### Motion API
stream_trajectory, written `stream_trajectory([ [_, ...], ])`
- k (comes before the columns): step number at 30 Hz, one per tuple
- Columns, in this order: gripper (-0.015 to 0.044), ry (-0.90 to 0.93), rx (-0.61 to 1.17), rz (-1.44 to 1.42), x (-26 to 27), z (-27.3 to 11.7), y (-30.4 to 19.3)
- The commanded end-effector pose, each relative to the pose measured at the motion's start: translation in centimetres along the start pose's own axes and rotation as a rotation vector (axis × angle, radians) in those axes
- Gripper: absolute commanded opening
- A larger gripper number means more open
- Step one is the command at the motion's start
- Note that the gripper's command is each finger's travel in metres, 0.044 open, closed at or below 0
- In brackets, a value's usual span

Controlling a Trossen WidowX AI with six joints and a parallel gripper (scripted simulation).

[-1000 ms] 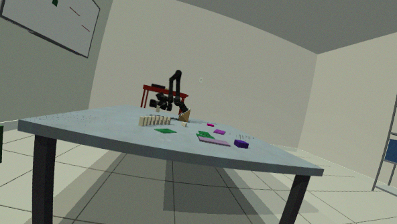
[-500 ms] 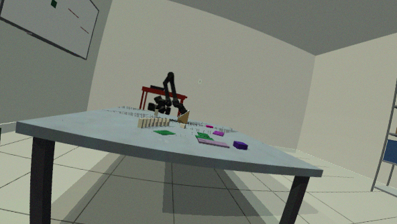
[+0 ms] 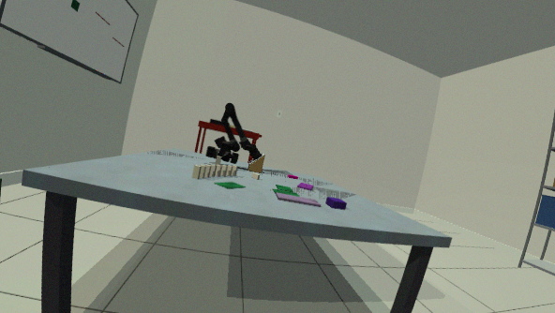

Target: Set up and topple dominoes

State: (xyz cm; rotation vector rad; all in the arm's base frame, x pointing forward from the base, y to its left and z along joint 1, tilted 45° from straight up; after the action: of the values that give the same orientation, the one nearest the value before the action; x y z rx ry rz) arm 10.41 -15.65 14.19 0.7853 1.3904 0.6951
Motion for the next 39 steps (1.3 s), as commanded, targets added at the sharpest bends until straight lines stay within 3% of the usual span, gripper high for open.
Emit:
stream_trajectory([
  [1, 0.0107, -0.002, 0.002, -0.008, 0.0, 0.1, -0.4],
  [19, 0.0107, 0.001, 0.003, -0.015, 0.1, 0.2, -1.2],
  [32, 0.044, 0.001, 0.003, -0.015, 0.1, 0.2, -1.2],
  [39, 0.044, 0.002, 0.002, -0.014, 0.0, 0.2, 0.0],
])
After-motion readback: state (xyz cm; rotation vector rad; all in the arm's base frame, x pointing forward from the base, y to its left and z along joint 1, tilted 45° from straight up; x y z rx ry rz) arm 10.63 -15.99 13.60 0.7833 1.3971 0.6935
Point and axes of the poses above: the point midway between the two fingers, 35 mm back from their tips, its own z axis out along the fingers, its own x axis across the jaws, y = z × x, the point moved 7 cm from there along -z, back along the fingers, and after that the axes turned 12 degrees about z, right-handed, at the moved point
